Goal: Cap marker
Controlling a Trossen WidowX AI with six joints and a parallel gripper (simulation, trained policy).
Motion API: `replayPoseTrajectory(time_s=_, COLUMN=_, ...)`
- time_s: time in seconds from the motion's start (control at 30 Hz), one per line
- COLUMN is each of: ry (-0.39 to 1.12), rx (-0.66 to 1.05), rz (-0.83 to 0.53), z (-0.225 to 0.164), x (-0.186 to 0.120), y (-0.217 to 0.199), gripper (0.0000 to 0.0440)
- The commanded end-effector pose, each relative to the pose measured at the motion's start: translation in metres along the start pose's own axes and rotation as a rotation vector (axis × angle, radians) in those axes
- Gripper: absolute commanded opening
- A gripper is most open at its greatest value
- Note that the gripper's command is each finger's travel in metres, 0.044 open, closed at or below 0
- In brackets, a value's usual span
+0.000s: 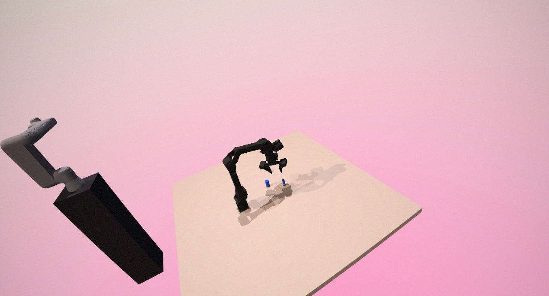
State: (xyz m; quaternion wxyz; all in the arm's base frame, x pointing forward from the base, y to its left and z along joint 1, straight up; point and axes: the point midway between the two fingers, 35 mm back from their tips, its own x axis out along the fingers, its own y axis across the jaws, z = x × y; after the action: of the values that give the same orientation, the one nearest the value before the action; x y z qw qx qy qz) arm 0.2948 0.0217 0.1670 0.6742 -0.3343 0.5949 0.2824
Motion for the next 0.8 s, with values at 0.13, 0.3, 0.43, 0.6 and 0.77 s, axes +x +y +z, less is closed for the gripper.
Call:
replayPoseTrajectory(time_s=0.13, ry=0.034, rx=-0.016, rz=0.068, z=0.005, x=0.012, y=0.016, gripper=0.0334)
replayPoseTrajectory(time_s=0.3, ry=0.055, rx=-0.03, rz=0.106, z=0.007, x=0.018, y=0.027, gripper=0.0335)
replayPoseTrajectory(time_s=0.43, ry=0.073, rx=-0.043, rz=0.134, z=0.008, x=0.023, y=0.035, gripper=0.0335)
replayPoseTrajectory(time_s=0.6, ry=0.095, rx=-0.062, rz=0.168, z=0.009, x=0.029, y=0.045, gripper=0.0334)
replayPoseTrajectory(time_s=0.77, ry=0.117, rx=-0.082, rz=0.198, z=0.009, x=0.035, y=0.055, gripper=0.0332)
